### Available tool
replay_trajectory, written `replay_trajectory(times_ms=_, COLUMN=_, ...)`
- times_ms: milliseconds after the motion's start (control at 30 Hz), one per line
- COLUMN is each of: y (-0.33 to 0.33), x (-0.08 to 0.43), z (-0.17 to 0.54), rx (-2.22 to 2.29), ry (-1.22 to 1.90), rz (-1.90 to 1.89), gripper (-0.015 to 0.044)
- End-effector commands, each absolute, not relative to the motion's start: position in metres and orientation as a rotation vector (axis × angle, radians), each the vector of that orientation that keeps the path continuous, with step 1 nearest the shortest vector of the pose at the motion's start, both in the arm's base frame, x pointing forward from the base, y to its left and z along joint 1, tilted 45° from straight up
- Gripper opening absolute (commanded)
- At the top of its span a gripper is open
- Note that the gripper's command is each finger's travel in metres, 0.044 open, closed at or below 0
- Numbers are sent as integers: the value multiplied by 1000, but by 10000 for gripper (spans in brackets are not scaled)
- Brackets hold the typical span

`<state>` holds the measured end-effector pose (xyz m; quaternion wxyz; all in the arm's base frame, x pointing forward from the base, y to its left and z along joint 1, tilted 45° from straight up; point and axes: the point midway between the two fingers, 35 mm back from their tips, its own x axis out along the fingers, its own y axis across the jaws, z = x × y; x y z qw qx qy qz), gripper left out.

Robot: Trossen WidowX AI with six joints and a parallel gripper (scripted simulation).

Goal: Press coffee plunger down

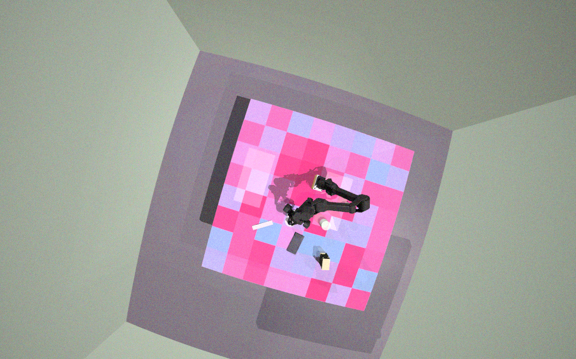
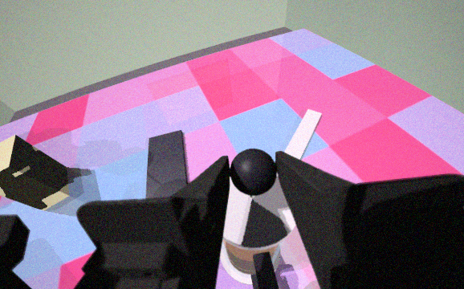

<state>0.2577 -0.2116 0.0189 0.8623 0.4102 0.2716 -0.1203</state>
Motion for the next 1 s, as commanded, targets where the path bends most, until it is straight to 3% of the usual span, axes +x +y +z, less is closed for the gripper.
replay_trajectory(times_ms=0, y=-212, x=258, z=19, rx=860, ry=570, rz=-252, gripper=124)
replay_trajectory(times_ms=233, y=-212, x=258, z=19, rx=860, ry=570, rz=-252, gripper=124)
replay_trajectory(times_ms=633, y=-212, x=258, z=19, rx=860, ry=570, rz=-252, gripper=439)
replay_trajectory(times_ms=967, y=-239, x=241, z=58, rx=866, ry=586, rz=-248, gripper=440)
